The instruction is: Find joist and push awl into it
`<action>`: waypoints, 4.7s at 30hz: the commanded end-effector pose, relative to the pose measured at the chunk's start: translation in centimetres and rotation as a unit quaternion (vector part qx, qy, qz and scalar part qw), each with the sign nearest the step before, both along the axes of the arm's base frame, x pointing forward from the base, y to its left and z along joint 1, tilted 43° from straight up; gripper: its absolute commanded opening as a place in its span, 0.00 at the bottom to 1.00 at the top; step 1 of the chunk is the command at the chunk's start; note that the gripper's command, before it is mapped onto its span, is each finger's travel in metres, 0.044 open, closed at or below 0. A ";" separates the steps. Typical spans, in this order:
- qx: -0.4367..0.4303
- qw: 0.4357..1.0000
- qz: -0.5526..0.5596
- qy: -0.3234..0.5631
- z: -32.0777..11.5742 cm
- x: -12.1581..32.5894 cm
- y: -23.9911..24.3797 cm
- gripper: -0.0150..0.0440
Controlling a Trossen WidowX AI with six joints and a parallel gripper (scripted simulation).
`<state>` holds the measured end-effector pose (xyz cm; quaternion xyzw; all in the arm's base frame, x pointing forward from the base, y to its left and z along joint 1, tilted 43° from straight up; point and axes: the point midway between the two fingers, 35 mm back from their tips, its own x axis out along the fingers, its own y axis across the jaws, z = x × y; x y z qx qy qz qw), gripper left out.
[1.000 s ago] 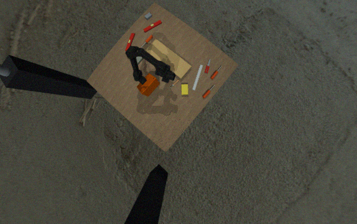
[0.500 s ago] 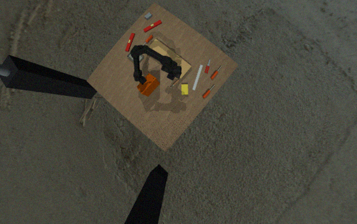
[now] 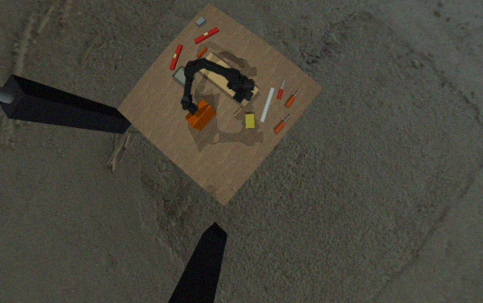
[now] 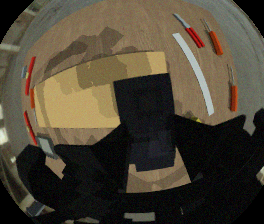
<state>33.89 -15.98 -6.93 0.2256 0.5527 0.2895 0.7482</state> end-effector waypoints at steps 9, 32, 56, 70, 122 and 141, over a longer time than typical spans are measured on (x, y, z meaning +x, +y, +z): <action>0.004 0.999 -0.034 0.019 0.1 4.5 0.2 0.25; 0.005 0.999 -0.034 0.018 -2.6 4.5 2.6 0.25; 0.005 0.999 -0.034 0.018 -5.2 4.3 5.0 0.25; 0.006 0.999 -0.034 0.018 -4.3 4.0 7.0 0.25; 0.011 0.999 -0.034 0.020 6.5 2.3 18.9 0.25; 0.012 0.999 -0.034 0.021 10.5 1.7 23.2 0.25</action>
